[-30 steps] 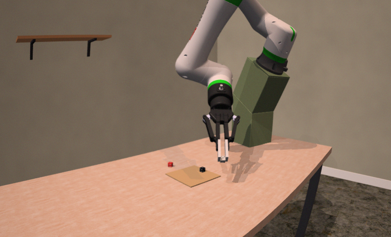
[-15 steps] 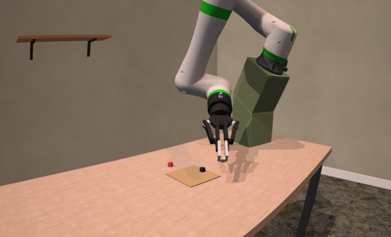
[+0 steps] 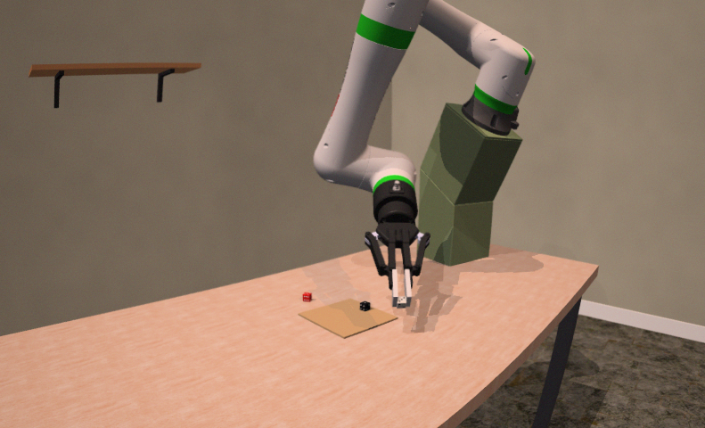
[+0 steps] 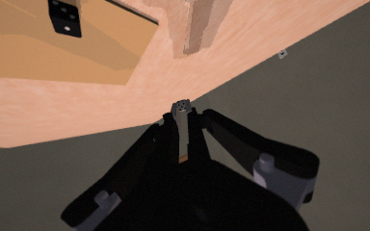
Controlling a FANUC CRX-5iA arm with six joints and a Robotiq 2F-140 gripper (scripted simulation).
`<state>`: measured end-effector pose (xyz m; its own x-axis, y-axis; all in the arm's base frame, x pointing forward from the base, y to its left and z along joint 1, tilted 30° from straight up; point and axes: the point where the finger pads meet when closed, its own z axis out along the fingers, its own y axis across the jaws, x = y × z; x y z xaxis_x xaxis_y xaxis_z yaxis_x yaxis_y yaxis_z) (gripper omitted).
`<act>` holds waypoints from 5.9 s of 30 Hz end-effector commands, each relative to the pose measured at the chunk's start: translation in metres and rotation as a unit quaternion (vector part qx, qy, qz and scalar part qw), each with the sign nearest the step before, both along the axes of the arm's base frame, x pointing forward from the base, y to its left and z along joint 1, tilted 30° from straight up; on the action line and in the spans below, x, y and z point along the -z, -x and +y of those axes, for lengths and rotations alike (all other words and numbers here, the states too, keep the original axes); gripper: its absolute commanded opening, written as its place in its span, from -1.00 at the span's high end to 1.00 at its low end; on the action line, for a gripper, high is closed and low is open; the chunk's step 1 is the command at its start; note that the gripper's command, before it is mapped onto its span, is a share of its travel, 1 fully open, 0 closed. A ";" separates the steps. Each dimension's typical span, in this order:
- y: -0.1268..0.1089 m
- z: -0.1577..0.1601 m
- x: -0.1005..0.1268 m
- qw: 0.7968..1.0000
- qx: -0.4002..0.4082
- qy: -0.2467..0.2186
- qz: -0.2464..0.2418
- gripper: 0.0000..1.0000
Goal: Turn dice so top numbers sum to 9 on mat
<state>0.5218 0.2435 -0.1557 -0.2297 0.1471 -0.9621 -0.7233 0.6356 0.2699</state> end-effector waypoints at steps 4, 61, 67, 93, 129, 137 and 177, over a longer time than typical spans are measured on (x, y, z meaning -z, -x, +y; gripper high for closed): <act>-0.003 0.015 0.025 1.000 0.000 0.000 0.000 0.87; -0.005 0.027 0.044 1.000 0.000 0.000 0.000 0.87; -0.005 0.028 0.047 1.000 0.000 0.000 0.000 0.87; -0.006 0.032 0.054 1.000 0.000 0.000 0.000 0.87; -0.006 0.032 0.054 1.000 0.000 0.000 0.000 0.72; -0.006 0.032 0.054 1.000 0.000 0.000 0.000 0.63; -0.006 0.032 0.054 1.000 0.000 0.000 0.000 0.63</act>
